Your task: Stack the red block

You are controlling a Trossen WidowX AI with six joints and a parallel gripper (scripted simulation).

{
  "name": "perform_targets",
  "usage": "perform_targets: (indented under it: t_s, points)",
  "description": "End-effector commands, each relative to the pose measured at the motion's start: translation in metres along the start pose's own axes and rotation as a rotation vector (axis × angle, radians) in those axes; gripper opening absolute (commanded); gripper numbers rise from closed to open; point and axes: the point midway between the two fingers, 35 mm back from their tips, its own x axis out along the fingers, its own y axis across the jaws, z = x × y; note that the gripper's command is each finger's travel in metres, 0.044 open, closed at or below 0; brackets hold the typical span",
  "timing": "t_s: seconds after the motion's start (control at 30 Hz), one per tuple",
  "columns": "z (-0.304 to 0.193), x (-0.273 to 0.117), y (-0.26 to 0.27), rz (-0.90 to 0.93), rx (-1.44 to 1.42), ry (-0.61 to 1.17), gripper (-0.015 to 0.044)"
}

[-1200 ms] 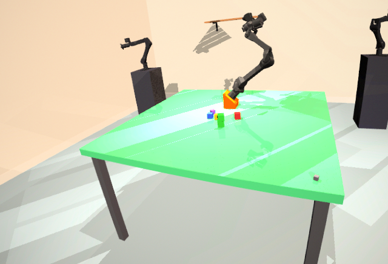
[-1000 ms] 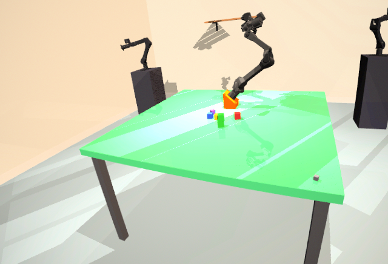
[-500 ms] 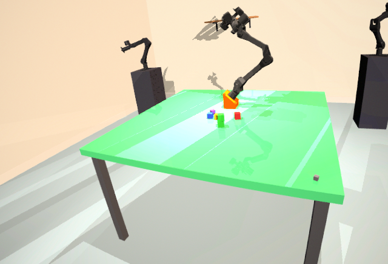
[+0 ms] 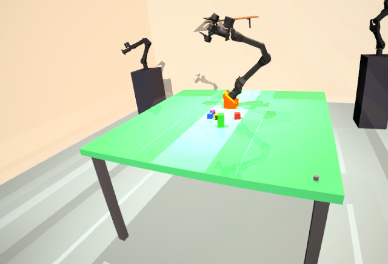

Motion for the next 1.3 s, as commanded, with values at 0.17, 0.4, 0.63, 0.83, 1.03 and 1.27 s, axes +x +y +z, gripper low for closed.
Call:
perform_targets:
  t_s: [0.17,0.4,0.63,0.83,1.03,1.27]
  points:
    - [0.095,-0.035,0.106,0.393,-0.027,-0.29,0.044]
    - [0.13,-0.076,0.161,0.633,-0.026,-0.399,0.044]
    - [0.16,-0.146,0.229,0.959,-0.093,-0.505,0.044]
    - [0.164,-0.217,0.277,1.252,-0.166,-0.537,0.044]
    - [0.152,-0.289,0.312,1.537,-0.252,-0.5,0.044]
    - [0.125,-0.362,0.332,1.822,-0.357,-0.377,0.044]
